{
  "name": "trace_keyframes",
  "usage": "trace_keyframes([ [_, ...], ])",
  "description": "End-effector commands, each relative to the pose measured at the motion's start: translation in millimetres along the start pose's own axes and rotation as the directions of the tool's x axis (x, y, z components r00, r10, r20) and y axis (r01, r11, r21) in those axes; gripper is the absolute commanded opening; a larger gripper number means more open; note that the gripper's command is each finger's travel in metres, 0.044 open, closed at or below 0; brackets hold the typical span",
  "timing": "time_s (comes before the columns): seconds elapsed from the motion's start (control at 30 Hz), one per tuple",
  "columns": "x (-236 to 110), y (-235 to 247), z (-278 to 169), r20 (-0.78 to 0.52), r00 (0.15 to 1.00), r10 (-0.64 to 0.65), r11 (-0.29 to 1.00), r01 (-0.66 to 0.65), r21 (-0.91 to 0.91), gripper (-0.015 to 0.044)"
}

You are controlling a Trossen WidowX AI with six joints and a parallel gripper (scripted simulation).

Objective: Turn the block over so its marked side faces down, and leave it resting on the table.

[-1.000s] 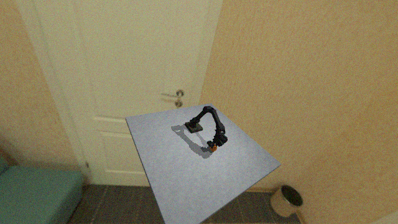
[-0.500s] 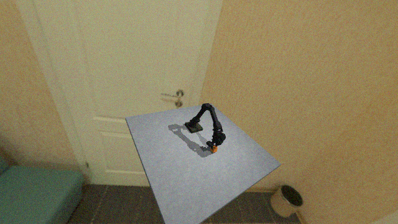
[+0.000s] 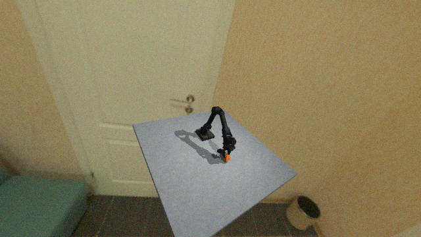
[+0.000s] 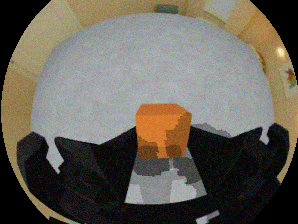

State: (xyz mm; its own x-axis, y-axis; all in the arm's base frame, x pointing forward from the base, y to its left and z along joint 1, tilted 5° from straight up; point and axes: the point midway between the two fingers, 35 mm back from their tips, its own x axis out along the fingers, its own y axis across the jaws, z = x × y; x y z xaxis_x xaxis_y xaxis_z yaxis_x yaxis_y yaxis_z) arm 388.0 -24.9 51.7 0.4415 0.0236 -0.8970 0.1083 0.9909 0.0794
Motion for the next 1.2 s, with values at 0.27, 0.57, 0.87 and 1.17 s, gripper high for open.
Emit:
trace_keyframes([
  [0.27,-2.7,-0.2,-0.5,0.101,0.995,-0.003,1.000,0.002,0.004,0.0000],
  [0.57,18.0,-0.7,0.4,0.238,0.971,-0.006,1.000,0.006,0.001,0.0000],
  [0.87,28.8,-0.7,-3.0,0.372,0.928,-0.007,1.000,0.007,0.001,0.0000],
  [1.17,29.0,-0.5,-10.4,0.499,0.867,-0.006,1.000,0.005,0.003,0.0000],
])
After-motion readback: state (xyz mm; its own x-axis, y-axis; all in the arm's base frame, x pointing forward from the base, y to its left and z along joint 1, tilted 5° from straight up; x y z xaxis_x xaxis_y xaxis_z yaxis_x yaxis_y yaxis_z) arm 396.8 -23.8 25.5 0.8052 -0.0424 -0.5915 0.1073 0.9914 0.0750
